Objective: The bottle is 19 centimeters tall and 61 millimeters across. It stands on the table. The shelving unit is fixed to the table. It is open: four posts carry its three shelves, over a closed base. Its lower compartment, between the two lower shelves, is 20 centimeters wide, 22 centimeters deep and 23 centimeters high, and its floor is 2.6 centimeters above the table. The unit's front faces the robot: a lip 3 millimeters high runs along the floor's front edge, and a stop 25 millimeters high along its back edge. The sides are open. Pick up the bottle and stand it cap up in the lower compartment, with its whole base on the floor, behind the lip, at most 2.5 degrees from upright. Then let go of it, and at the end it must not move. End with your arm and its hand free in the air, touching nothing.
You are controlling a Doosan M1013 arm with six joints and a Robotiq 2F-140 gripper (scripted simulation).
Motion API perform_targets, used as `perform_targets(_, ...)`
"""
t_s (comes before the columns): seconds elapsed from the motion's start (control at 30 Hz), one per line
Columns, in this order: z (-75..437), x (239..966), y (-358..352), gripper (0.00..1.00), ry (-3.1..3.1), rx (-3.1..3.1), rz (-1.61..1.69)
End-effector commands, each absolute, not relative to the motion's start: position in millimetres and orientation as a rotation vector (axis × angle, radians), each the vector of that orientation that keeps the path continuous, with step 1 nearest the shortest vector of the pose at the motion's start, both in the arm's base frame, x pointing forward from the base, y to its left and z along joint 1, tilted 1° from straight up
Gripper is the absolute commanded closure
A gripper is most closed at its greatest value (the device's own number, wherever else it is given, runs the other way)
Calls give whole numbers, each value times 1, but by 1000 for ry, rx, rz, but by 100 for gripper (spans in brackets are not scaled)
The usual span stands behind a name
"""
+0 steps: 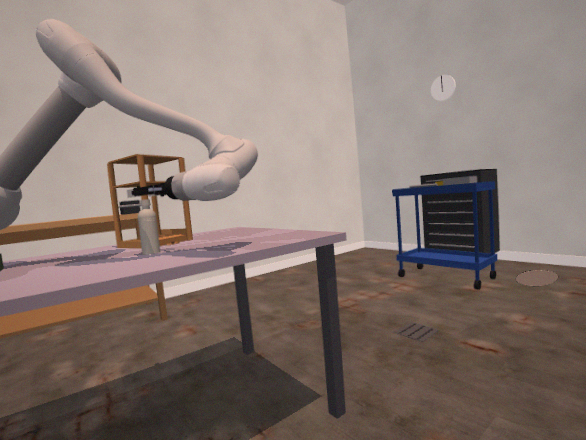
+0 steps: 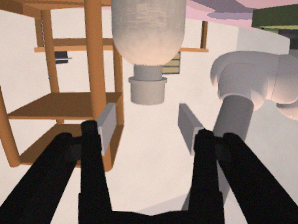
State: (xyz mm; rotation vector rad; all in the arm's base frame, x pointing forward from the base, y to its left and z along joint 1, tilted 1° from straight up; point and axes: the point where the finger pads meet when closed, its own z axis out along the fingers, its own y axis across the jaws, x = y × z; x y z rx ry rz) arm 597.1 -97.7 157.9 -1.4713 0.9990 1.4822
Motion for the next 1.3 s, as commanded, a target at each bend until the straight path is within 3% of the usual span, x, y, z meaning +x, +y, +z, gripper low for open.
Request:
perform_targets(0.0, 150, 597, -98, 51, 999, -1471, 1482)
perform_targets(1.27, 72, 597, -97, 51, 999, -1471, 1482)
